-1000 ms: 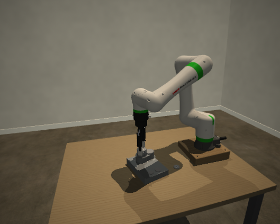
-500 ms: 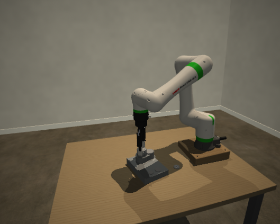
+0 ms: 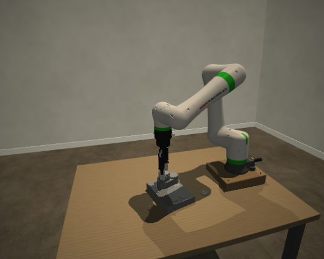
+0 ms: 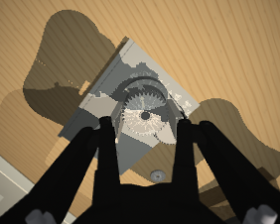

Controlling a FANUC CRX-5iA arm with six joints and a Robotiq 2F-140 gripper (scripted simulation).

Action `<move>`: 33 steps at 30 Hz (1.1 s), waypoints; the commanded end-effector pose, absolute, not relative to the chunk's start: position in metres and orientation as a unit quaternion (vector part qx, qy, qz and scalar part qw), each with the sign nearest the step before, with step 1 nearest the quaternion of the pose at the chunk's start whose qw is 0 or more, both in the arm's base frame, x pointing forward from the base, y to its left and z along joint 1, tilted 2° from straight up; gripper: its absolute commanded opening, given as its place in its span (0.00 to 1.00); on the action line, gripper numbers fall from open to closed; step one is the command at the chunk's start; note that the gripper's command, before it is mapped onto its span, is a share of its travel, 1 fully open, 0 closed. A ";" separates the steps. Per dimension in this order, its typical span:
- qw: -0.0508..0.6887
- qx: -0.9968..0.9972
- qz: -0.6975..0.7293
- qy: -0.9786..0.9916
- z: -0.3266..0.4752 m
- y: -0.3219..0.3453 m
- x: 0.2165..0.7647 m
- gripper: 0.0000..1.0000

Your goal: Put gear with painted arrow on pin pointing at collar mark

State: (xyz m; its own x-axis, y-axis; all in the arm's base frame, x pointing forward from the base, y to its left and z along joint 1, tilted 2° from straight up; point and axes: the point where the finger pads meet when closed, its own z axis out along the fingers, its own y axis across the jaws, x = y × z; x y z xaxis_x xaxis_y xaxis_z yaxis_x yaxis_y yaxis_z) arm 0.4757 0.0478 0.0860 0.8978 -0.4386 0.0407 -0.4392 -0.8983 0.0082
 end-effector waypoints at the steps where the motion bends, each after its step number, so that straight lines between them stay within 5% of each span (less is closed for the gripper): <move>1: 0.008 0.974 0.019 -0.225 0.086 0.048 0.476 0.00; 33: 0.008 0.974 0.019 -0.225 0.083 0.048 0.476 0.00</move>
